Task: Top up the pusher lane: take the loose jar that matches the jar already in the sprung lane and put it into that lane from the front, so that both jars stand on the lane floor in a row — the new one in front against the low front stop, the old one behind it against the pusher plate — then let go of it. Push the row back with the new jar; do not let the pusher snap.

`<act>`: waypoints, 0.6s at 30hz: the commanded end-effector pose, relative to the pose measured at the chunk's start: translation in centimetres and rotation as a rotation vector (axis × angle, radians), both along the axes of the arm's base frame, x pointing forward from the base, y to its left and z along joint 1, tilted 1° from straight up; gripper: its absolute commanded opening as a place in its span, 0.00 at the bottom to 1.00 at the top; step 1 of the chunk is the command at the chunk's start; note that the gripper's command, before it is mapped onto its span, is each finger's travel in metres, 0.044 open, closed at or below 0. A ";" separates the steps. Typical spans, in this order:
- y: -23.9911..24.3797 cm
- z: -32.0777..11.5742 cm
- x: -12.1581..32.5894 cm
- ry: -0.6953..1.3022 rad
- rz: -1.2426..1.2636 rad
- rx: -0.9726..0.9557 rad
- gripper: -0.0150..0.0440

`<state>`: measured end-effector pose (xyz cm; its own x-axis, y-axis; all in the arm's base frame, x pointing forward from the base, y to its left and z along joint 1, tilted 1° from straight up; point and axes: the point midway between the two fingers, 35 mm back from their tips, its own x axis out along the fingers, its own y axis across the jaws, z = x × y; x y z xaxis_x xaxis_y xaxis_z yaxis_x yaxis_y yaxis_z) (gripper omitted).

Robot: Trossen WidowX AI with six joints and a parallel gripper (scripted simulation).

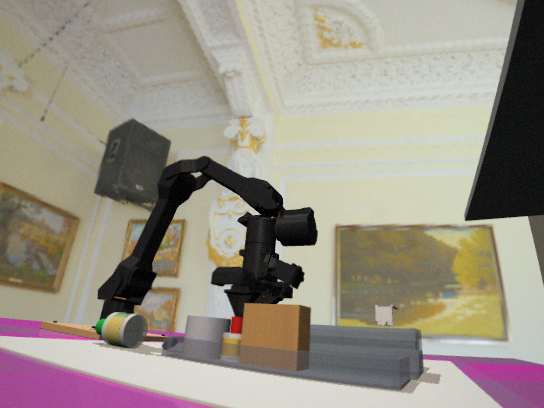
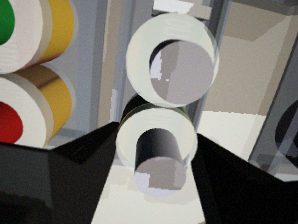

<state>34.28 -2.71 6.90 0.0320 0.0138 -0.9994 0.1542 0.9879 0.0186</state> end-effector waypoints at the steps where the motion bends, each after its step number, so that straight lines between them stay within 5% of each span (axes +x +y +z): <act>1: -0.1 -0.2 0.3 -0.011 0.002 -0.006 0.25; 18: -0.1 -0.2 0.0 -0.011 0.002 -0.006 0.25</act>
<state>34.13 -2.69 6.66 0.0333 0.0137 -0.9994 0.1539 0.9879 0.0187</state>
